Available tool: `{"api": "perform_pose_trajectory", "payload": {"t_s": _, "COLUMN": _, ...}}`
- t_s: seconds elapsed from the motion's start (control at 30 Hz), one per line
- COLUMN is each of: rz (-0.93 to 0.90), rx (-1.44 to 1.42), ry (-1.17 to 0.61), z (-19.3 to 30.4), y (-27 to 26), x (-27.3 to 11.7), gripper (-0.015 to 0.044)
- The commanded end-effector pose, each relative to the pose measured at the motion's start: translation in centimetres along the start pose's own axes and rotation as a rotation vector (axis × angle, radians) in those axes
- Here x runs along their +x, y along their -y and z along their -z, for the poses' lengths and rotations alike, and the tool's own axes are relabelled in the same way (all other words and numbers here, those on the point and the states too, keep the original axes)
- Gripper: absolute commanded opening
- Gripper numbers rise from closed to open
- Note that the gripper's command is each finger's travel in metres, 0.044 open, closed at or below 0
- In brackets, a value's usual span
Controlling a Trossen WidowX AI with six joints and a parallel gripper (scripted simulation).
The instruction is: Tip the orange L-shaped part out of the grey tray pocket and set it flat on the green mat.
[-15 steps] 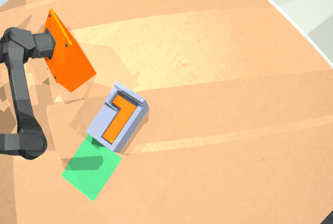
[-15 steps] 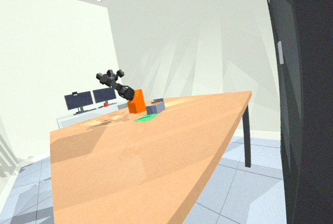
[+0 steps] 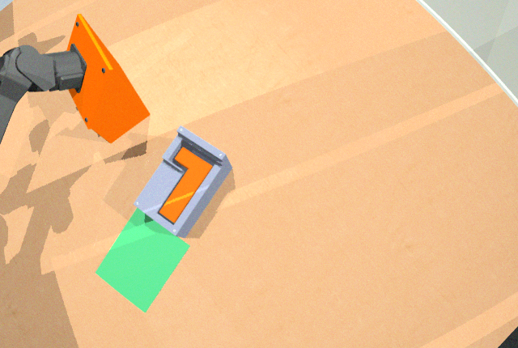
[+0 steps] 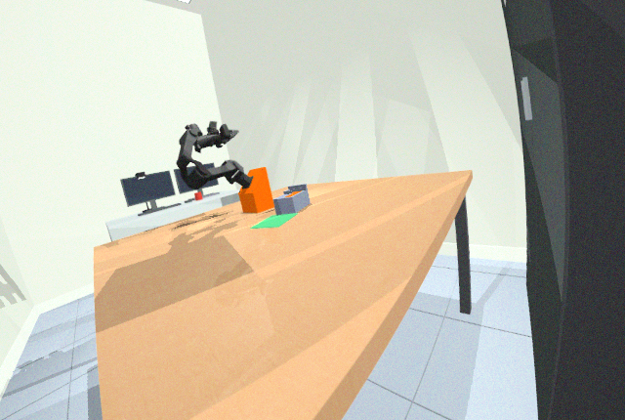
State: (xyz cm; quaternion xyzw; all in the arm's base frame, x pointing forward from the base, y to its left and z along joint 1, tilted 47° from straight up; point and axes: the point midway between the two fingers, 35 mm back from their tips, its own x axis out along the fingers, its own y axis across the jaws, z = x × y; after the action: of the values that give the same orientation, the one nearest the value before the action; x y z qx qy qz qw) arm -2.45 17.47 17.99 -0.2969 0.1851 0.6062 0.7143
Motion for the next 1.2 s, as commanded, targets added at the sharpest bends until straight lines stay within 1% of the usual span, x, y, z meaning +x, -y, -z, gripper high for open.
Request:
{"api": "perform_pose_trajectory", "payload": {"t_s": 0.0, "rz": 0.149, "rx": 0.037, "ry": -0.134, "z": -0.3, "y": 1.4, "x": 2.1, "gripper": 0.0180}}
{"api": "perform_pose_trajectory", "payload": {"t_s": 0.2, "rz": 0.366, "rx": 0.131, "ry": -0.380, "z": 0.4, "y": 4.9, "x": 6.0, "gripper": 0.0180}}
{"api": "perform_pose_trajectory", "payload": {"t_s": 0.33, "rz": 0.481, "rx": 0.204, "ry": -0.546, "z": 1.8, "y": 7.8, "x": 8.4, "gripper": 0.0180}}
{"api": "perform_pose_trajectory", "payload": {"t_s": 0.57, "rz": 0.657, "rx": 0.374, "ry": -0.863, "z": 6.4, "y": 13.6, "x": 11.7, "gripper": 0.0180}}
{"api": "perform_pose_trajectory", "payload": {"t_s": 0.67, "rz": 0.684, "rx": 0.475, "ry": -0.950, "z": 8.7, "y": 15.3, "x": 12.9, "gripper": 0.0180}}
{"api": "perform_pose_trajectory", "payload": {"t_s": 0.77, "rz": 0.730, "rx": 0.547, "ry": -1.056, "z": 11.2, "y": 17.3, "x": 13.5, "gripper": 0.0180}}
{"api": "perform_pose_trajectory", "payload": {"t_s": 0.97, "rz": 0.797, "rx": 0.712, "ry": -1.329, "z": 18.1, "y": 21.0, "x": 13.6, "gripper": 0.0180}}
{"api": "perform_pose_trajectory", "payload": {"t_s": 1.1, "rz": 0.815, "rx": 0.834, "ry": -1.512, "z": 23.4, "y": 22.4, "x": 13.0, "gripper": 0.0180}}
{"api": "perform_pose_trajectory", "payload": {"t_s": 1.17, "rz": 0.814, "rx": 0.875, "ry": -1.570, "z": 25.1, "y": 22.6, "x": 12.6, "gripper": 0.0180}}
